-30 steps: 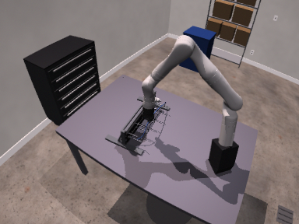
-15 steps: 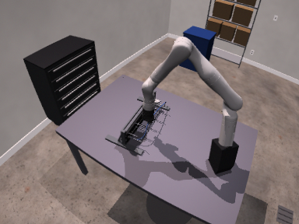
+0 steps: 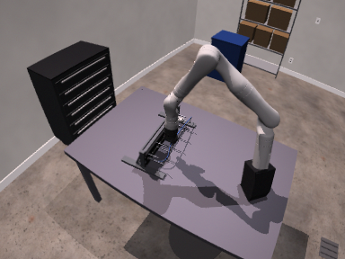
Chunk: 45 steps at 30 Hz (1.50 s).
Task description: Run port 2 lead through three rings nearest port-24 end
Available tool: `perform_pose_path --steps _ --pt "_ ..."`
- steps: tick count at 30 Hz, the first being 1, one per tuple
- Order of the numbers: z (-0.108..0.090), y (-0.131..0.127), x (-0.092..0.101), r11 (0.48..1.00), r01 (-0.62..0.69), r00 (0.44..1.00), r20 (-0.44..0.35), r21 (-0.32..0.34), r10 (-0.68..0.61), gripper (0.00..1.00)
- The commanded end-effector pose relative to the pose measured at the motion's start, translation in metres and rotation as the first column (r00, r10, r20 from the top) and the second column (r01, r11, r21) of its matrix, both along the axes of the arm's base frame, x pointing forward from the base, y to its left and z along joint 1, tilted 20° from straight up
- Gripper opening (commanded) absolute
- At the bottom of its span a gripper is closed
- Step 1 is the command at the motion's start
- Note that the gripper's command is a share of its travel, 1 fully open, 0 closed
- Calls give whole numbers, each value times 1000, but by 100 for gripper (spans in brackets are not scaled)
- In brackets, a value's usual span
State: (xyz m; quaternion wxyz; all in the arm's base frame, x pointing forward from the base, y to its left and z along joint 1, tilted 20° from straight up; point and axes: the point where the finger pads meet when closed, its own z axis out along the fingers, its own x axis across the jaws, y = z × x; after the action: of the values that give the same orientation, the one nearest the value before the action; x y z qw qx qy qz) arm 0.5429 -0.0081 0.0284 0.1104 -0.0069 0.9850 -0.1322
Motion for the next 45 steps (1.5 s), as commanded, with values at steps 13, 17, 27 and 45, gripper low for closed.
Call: perform_pose_path --steps 13,17,27,45 --pt "-11 -4 2 1000 2 1000 -1 -1 -2 0" --pt "-13 -4 3 1000 2 1000 -1 -1 -2 0" --pt "-15 -5 3 1000 2 1000 -1 -1 -2 0" --pt "-15 -5 4 1000 2 1000 -1 -1 -2 0"
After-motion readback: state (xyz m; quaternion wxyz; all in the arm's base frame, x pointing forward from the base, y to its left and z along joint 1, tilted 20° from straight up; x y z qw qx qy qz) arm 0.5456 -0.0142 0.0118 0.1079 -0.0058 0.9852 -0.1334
